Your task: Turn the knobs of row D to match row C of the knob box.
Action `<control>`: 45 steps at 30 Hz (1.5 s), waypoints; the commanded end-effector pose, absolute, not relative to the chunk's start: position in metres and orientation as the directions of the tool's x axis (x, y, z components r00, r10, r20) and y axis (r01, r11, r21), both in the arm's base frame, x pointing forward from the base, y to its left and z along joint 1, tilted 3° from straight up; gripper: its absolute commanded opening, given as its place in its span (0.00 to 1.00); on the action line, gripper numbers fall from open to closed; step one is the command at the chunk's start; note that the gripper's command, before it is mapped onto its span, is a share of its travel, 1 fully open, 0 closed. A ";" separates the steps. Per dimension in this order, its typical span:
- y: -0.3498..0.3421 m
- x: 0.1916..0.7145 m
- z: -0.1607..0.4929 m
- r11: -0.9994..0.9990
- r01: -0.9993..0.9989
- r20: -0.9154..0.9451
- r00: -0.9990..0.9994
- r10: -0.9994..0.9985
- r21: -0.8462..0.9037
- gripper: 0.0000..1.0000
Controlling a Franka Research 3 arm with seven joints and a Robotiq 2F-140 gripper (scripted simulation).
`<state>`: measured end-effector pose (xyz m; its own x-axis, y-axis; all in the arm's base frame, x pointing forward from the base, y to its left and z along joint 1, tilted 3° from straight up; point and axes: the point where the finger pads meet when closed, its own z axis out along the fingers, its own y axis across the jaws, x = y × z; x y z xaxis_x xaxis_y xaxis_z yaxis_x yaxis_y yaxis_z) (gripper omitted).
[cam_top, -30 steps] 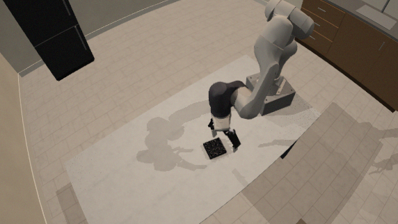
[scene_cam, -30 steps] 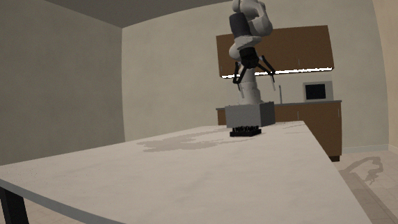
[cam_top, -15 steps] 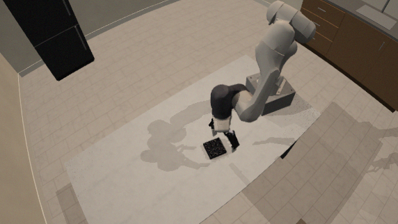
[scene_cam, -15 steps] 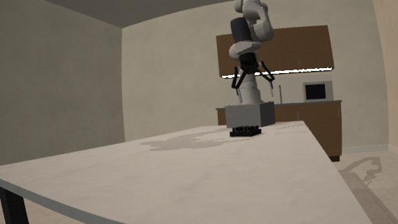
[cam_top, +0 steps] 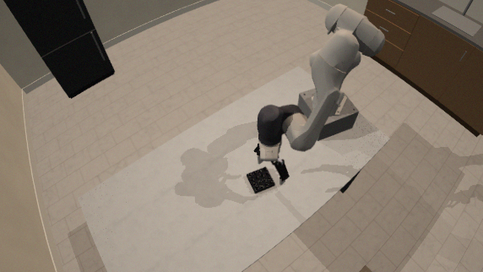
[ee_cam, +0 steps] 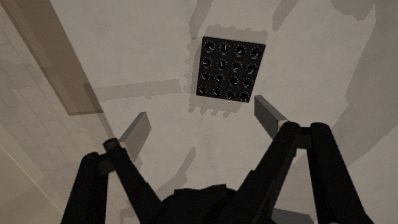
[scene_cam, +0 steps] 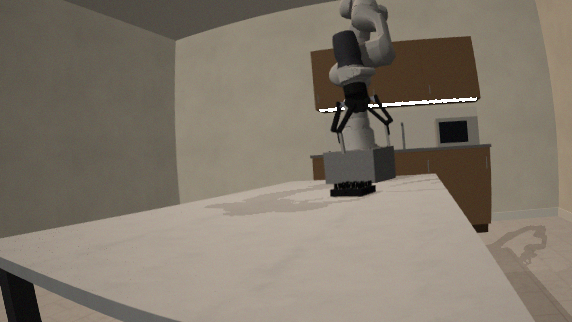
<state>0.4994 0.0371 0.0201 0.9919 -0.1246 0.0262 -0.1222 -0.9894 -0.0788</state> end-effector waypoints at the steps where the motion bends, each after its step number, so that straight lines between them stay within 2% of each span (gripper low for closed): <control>1: 0.028 0.497 0.008 -0.984 -0.168 0.041 0.984 -0.170 -0.056 1.00; 6: 0.002 0.478 -0.022 -0.969 -0.246 0.053 0.968 -0.245 0.009 1.00; 45: 0.002 0.478 -0.022 -0.969 -0.247 0.053 0.968 -0.246 0.010 1.00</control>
